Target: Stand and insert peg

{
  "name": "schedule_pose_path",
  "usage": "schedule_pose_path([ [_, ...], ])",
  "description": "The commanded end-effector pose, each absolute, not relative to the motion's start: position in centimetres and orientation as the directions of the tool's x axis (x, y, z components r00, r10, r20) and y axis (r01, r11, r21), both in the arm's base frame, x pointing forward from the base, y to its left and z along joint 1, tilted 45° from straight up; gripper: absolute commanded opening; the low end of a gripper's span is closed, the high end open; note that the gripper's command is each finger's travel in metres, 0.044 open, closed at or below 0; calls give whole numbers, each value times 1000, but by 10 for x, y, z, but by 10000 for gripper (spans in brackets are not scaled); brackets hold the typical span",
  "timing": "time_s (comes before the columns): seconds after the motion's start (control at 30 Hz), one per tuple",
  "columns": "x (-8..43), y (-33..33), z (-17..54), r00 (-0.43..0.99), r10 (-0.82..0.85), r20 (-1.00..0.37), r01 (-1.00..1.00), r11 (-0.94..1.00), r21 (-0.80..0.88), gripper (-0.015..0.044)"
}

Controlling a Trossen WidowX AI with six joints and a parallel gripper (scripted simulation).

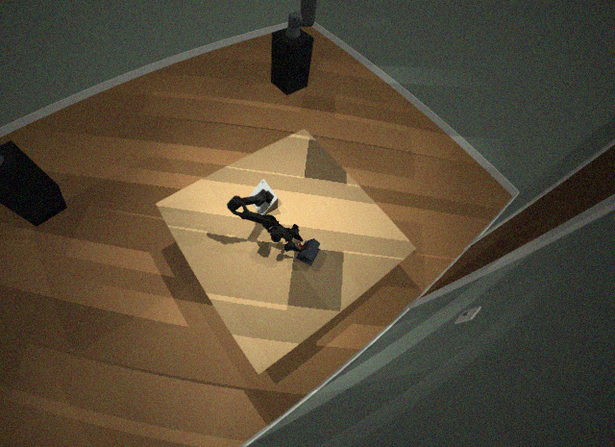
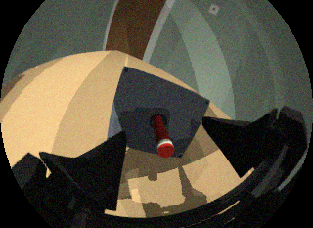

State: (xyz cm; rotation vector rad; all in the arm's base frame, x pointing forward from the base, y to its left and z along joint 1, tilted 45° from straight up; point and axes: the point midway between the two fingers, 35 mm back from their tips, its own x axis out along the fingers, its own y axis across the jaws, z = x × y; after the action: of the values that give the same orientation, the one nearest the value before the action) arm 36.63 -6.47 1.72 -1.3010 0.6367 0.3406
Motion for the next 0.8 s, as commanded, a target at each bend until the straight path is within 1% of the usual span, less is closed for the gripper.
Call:
schedule_pose_path([
  [0.0,363,-64,18,780,-114,-615,-576,251,-778,440],
  [0.77,350,-62,33,781,-114,-614,-575,251,-779,440],
])
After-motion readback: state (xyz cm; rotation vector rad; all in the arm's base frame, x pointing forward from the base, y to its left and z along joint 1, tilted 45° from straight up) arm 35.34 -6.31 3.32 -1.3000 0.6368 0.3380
